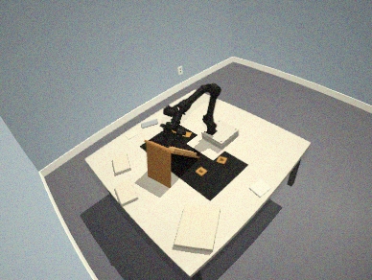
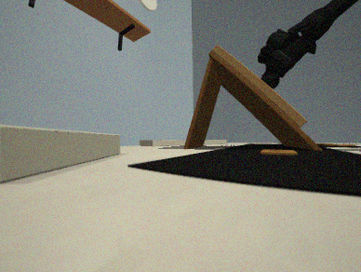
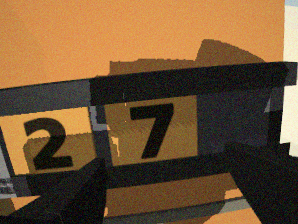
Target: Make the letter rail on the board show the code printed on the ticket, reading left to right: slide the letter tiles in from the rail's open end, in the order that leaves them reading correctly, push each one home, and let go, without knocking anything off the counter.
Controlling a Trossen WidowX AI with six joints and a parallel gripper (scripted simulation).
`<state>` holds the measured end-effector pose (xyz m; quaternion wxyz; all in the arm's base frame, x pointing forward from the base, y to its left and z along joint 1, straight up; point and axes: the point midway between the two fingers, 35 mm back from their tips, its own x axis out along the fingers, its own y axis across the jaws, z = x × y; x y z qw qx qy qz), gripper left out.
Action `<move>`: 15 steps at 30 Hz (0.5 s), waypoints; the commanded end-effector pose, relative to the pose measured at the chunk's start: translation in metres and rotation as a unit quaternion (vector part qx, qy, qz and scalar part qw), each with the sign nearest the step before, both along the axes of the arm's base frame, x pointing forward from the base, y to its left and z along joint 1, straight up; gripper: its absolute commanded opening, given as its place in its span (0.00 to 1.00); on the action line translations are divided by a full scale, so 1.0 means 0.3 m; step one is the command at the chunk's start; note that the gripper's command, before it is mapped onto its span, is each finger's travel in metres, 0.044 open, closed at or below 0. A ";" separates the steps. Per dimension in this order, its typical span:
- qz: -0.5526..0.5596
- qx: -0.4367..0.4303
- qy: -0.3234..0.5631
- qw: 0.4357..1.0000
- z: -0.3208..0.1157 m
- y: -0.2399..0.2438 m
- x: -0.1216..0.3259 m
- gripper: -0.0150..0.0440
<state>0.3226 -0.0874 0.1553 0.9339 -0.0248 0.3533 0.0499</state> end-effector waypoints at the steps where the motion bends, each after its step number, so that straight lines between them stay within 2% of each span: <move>1: 0.002 -0.001 -0.002 1.000 0.009 0.001 -0.007 0.75; 15: 0.002 -0.001 -0.002 1.000 0.018 0.001 -0.019 0.75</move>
